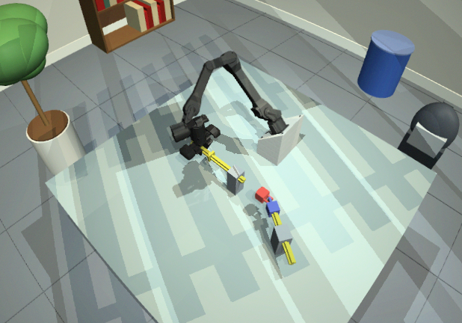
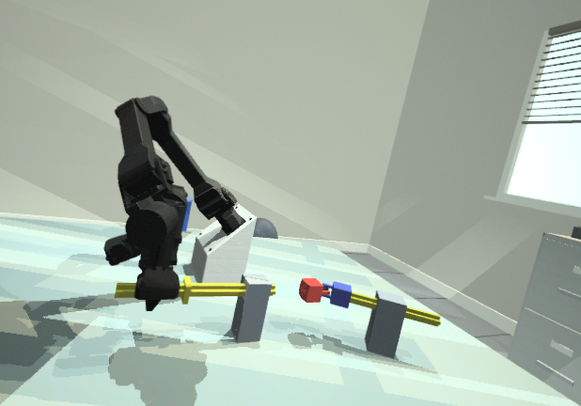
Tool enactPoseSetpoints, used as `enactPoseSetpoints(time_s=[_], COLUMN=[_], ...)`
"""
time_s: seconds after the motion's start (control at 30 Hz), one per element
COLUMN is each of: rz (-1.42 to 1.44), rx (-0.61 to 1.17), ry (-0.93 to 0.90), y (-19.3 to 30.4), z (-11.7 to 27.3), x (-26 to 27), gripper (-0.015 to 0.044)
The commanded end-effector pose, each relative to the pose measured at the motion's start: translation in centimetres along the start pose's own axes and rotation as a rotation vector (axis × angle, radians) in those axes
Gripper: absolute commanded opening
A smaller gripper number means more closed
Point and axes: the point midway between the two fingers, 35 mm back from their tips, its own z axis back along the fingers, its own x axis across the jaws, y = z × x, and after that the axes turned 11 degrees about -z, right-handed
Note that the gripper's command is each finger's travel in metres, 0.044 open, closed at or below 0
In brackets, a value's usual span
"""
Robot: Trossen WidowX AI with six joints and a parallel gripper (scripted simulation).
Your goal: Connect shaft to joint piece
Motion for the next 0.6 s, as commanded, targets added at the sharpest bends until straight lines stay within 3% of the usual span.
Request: enactPoseSetpoints(time_s=[0.0, 0.17, 0.57], rz=[0.009, 0.009, 0.009], rx=[0.005, 0.005, 0.019], ry=[0.004, 0.004, -0.075], y=[0.17, 0.17, 0.26], z=[-0.14, -0.14, -0.04], x=[-0.05, -0.05, 0.03], gripper=[0.0102, 0.0069, 0.0067])
